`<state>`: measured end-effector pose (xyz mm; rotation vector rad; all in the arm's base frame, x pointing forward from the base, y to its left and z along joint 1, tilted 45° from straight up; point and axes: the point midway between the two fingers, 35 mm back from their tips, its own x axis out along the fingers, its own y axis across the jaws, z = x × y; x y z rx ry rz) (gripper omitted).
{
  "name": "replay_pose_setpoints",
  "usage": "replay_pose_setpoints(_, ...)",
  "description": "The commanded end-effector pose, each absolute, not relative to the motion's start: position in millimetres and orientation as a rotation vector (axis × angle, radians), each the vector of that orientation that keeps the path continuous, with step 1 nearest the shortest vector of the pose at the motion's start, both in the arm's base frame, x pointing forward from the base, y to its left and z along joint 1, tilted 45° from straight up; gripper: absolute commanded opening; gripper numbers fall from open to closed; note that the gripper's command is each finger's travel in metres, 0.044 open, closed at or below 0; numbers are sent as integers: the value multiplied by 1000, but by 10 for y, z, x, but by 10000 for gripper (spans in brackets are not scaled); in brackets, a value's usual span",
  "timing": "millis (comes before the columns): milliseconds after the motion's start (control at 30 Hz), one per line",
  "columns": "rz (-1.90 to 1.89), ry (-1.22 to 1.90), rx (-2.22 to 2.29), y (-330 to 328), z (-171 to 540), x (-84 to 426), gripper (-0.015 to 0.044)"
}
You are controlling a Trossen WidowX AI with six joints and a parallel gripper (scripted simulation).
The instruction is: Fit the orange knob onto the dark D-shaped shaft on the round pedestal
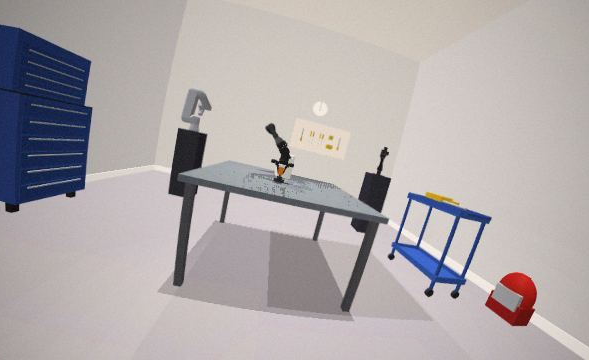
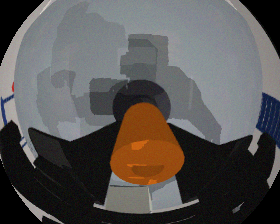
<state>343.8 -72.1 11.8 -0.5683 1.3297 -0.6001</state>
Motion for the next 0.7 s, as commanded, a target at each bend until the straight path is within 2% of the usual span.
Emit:
replay_pose_setpoints(0,-602,1328,-567,-723,113,3434,0)
replay_pose_setpoints(667,-731,1247,-396,-720,121,3446,0)
